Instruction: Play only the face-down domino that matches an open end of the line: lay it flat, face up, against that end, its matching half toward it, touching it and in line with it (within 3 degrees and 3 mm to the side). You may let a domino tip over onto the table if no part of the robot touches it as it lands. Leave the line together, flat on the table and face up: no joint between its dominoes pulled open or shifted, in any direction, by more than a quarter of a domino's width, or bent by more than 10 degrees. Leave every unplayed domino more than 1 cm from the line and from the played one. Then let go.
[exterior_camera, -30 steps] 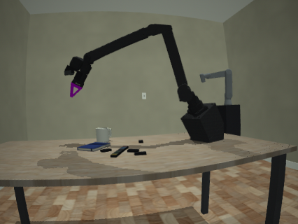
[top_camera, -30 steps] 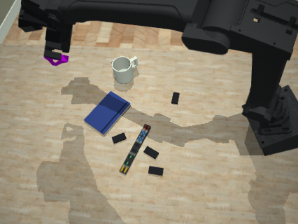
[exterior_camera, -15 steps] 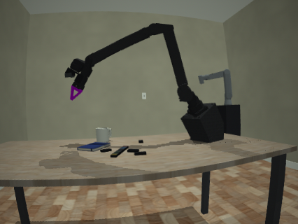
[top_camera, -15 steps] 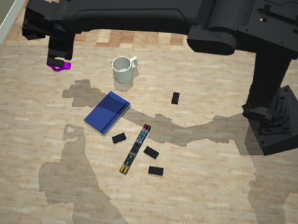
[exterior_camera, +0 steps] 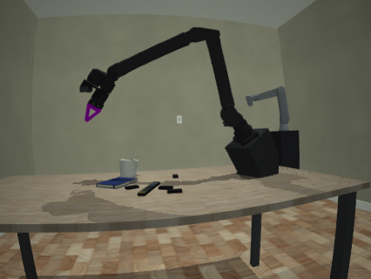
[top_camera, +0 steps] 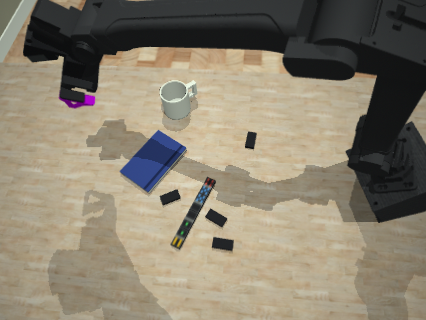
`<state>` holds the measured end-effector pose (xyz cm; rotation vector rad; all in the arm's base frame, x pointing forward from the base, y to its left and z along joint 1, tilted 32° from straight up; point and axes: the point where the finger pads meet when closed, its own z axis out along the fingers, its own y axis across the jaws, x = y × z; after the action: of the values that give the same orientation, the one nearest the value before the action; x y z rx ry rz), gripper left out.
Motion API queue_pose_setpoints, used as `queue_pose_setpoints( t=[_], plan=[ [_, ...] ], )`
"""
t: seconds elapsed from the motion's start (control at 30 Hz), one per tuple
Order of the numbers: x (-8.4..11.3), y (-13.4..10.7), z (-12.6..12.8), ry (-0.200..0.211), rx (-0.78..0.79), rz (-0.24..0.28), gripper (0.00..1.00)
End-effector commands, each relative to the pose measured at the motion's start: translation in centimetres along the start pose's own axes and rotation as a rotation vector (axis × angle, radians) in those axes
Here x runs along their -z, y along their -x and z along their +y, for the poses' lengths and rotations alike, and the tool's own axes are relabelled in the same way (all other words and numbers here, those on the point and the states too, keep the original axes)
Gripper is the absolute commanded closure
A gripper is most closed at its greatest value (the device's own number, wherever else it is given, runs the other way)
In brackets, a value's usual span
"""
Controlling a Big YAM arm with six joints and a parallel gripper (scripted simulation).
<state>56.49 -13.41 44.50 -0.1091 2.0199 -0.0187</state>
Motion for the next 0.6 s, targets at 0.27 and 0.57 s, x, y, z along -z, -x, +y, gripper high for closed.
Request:
queue_pose_setpoints(
  t=[0.27, 0.57],
  plan=[
    [1.8, 2.4, -0.4, -0.023, -0.002, -0.056, 0.0],
    [1.5, 2.1, -0.3, -0.019, -0.002, -0.048, 0.0]
  ],
)
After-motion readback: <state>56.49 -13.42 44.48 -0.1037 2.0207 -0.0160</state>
